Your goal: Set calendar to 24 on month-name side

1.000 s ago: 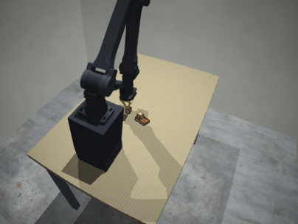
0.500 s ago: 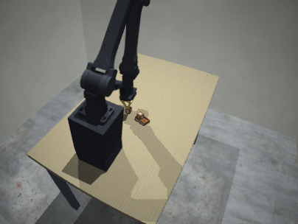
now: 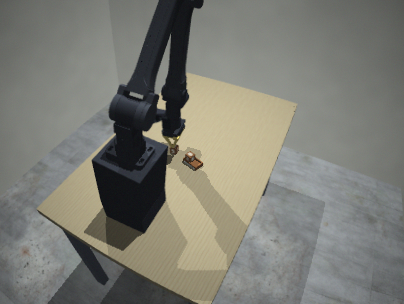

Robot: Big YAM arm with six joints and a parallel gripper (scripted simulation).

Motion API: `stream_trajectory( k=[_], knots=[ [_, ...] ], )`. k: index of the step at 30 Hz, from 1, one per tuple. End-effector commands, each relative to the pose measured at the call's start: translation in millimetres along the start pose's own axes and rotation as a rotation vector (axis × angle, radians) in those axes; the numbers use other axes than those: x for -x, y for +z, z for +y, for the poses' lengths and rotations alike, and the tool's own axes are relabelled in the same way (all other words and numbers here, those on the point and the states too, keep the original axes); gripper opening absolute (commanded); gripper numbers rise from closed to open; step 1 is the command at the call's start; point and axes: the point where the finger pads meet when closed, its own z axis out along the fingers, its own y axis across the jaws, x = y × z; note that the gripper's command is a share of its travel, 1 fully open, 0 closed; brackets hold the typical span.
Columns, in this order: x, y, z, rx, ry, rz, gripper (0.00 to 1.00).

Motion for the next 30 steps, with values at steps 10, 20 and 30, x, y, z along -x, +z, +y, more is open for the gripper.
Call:
stream_trajectory(
  k=[10,20,30],
  knots=[
    [-2,9,0,-0.005,-0.007,-0.004,0.44],
    [-2,24,-2,-0.009,-0.009,-0.003,0.44],
    [-2,19,-12,-0.036,-0.008,-0.002,0.44]
  ],
)
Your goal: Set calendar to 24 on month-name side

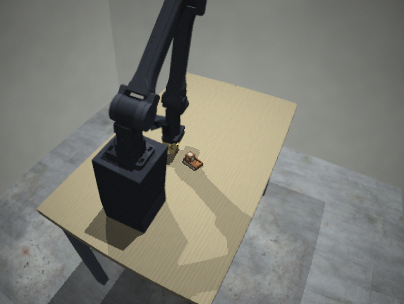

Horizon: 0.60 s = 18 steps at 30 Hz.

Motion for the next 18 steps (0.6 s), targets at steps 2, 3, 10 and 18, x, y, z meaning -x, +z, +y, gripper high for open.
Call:
stream_trajectory(
  k=[2,3,10,18],
  knots=[
    [-2.6,-9.5,-17.0,-0.045,-0.009,-0.002,0.44],
    [-2.3,-7.6,-14.6,-0.039,-0.009,-0.002,0.44],
    [-1.8,-4.7,-11.1,-0.030,-0.010,-0.002,0.44],
    [-1.8,-4.7,-11.1,-0.030,-0.010,-0.002,0.44]
  ],
)
